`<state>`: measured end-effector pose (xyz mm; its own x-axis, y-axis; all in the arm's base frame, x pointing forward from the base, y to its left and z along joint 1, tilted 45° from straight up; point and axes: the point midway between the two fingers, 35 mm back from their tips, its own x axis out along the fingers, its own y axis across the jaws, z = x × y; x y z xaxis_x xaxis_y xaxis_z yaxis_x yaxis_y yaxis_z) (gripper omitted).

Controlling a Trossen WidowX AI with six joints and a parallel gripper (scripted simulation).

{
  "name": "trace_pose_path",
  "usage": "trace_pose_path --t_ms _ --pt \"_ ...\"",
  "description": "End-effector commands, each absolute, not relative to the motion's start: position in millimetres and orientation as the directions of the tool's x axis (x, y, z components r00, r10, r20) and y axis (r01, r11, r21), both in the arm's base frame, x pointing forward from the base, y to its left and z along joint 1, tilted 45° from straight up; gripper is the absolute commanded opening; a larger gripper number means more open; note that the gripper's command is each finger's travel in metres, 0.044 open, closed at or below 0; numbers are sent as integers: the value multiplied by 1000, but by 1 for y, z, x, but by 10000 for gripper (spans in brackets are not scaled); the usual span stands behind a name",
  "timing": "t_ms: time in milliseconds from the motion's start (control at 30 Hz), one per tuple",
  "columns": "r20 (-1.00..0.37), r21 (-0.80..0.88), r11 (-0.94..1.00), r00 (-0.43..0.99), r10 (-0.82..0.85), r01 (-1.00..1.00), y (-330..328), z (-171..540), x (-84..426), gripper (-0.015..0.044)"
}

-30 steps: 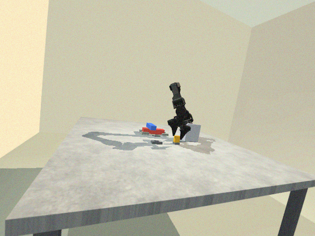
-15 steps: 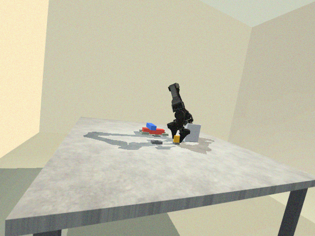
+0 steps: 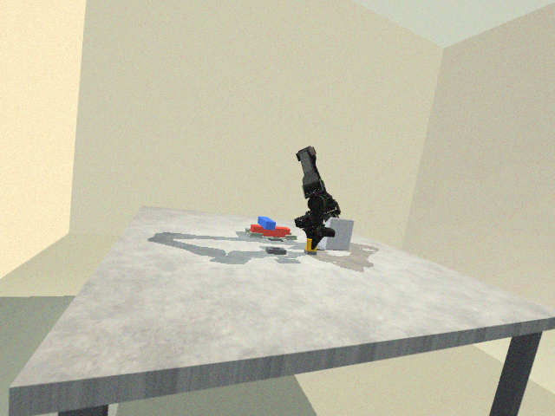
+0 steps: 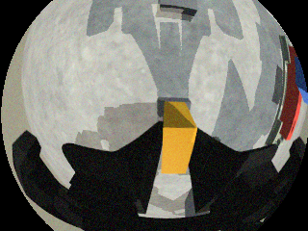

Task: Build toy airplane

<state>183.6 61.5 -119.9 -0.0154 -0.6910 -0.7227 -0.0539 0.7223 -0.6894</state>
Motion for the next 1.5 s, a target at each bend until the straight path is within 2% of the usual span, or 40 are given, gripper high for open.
trace_pose_path --t_ms 0,133,467,1467 --pt "-721 -691 720 -12 -693 -57 61 -120 184 26" --pt "-721 -691 720 -12 -693 -57 61 -120 184 0" --pt "-751 -660 748 33 -660 -62 83 -112 194 0" --pt "-733 -679 732 -4 -680 -61 139 -47 190 0"
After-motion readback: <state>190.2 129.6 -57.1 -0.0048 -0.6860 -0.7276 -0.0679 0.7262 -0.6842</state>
